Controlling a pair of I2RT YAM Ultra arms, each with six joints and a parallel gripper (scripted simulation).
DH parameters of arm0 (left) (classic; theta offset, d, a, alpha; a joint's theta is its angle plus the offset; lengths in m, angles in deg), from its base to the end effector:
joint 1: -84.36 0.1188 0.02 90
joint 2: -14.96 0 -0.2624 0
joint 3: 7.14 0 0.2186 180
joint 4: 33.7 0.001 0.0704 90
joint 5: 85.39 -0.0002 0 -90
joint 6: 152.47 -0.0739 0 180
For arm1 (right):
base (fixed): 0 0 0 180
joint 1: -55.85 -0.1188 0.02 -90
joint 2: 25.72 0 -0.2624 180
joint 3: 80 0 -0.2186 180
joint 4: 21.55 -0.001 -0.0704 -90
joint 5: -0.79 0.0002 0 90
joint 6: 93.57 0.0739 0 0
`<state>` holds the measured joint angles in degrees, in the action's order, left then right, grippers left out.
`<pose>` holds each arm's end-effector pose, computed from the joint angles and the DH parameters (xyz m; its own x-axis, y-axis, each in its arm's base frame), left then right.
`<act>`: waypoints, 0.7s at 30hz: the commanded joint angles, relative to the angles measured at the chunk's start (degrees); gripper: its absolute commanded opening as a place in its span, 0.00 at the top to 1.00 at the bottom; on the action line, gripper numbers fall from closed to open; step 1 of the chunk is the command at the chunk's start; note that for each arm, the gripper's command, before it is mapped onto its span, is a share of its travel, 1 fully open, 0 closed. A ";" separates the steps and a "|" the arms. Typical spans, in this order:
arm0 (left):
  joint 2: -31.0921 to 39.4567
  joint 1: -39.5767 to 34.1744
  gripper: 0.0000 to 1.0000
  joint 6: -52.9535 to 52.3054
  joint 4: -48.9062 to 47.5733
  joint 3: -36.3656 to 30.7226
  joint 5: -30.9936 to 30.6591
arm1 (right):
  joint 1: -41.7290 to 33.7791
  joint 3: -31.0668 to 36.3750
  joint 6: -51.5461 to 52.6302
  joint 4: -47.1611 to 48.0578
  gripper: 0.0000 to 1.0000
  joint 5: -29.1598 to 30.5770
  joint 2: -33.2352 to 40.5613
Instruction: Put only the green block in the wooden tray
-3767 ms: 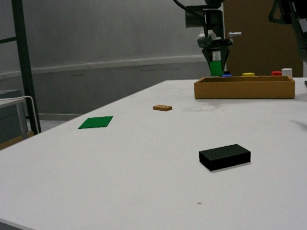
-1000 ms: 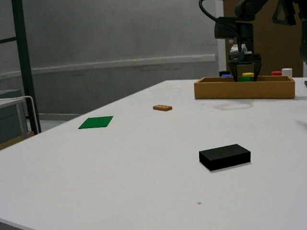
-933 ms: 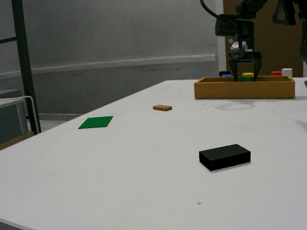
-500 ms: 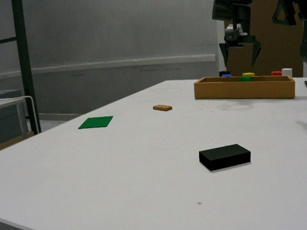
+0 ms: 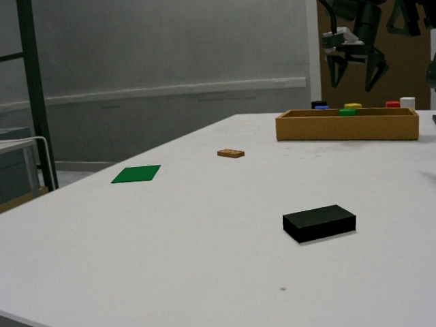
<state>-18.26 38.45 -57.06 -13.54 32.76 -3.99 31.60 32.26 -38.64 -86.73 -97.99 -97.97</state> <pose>0.1021 -0.1198 0.2543 -0.2380 0.1117 -0.9648 0.7924 0.5967 -0.1264 0.1842 0.0964 0.2169 -0.4389 -0.8205 -0.3663 -0.8631 0.4984 -0.0823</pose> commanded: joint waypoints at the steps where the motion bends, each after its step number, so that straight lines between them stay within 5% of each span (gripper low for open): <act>1: 1.61 -0.19 0.00 -0.17 0.85 -0.14 -0.11 | -2.58 3.39 14.53 5.50 0.00 3.90 6.38; 8: 1.61 -0.19 0.00 -0.17 0.85 -0.14 -0.11 | -9.74 9.51 30.39 8.22 0.00 13.06 14.50; 21: 1.62 -0.19 0.00 -0.17 0.85 -0.14 -0.11 | -13.93 9.85 33.00 7.43 0.00 16.52 15.22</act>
<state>-18.26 38.45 -57.06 -13.52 32.76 -3.99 18.05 42.46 -6.73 -80.53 -82.73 -84.70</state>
